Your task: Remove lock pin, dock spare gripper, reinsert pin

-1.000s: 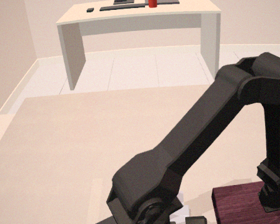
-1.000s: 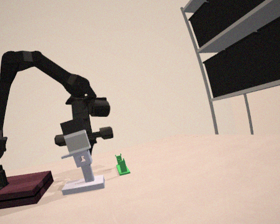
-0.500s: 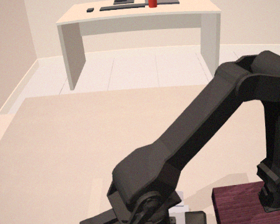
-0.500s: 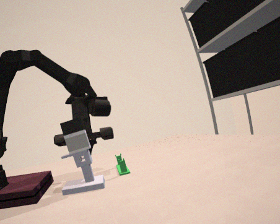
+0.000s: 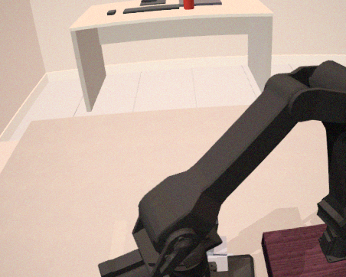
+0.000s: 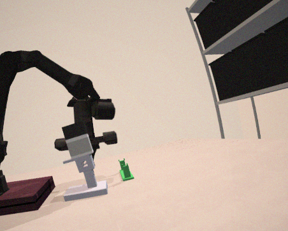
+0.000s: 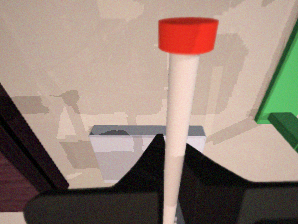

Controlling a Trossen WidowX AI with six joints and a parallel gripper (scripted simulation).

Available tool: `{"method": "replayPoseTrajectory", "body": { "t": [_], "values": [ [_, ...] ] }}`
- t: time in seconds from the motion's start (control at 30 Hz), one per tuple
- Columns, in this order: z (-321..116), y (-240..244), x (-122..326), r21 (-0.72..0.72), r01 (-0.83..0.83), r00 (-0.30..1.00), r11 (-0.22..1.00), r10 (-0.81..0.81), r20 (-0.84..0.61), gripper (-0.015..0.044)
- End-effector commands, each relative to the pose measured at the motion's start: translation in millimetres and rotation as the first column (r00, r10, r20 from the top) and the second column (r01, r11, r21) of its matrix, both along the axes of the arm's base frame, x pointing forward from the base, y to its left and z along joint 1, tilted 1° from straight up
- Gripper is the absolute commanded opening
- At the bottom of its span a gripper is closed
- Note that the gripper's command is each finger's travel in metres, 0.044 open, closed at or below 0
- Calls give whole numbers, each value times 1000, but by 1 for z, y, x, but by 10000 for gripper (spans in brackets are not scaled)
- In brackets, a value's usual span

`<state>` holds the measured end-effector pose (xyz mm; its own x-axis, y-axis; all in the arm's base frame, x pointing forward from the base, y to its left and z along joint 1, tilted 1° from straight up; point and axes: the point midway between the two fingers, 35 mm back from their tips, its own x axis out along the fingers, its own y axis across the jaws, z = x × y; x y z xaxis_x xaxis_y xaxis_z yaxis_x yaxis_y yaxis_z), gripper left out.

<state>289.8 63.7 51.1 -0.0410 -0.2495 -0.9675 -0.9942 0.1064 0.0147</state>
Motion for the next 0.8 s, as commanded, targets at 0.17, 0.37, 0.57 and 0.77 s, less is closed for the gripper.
{"method": "replayPoseTrajectory", "body": {
  "t": [0.17,0.37,0.57,0.77],
  "values": [
    [2,-6,0,7,-3,1000,1000,3,-1,0],
    [2,-12,-1,7,-3,1000,1000,3,-6,0],
    [2,-16,-1,8,-3,1000,1000,3,-11,0],
    [2,-20,-2,8,-3,1000,1000,3,-16,0]
  ]
}}
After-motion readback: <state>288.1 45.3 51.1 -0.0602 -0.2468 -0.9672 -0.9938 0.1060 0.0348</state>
